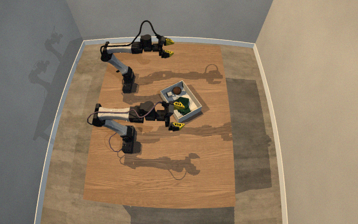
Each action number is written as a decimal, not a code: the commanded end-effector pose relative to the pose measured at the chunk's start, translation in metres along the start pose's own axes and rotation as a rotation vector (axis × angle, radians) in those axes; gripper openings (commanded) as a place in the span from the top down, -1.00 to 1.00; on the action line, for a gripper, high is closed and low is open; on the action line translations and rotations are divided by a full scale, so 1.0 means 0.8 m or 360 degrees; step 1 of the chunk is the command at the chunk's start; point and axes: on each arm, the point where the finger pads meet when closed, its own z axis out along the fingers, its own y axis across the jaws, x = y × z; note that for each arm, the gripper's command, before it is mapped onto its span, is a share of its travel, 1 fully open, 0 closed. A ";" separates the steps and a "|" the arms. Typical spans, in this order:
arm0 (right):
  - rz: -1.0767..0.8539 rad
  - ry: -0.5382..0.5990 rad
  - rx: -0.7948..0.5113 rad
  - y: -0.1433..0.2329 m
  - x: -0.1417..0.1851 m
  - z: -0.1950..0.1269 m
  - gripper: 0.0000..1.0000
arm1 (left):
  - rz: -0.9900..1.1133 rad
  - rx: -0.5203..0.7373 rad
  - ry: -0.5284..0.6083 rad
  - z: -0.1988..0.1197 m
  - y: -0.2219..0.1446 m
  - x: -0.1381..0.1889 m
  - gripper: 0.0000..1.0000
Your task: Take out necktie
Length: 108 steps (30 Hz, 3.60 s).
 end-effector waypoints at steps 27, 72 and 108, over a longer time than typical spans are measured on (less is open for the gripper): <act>0.0000 0.0000 0.0000 0.000 0.000 0.000 -1.00 | 0.0007 0.0008 0.0085 0.004 -0.008 0.010 -0.95; 0.0000 0.0006 0.0000 0.000 0.001 0.000 -1.00 | 0.0120 0.0124 0.1411 0.068 -0.134 0.171 -0.74; 0.0000 0.0010 0.0000 0.000 0.002 0.000 -1.00 | 0.0205 0.0214 0.2427 0.115 -0.229 0.294 -0.56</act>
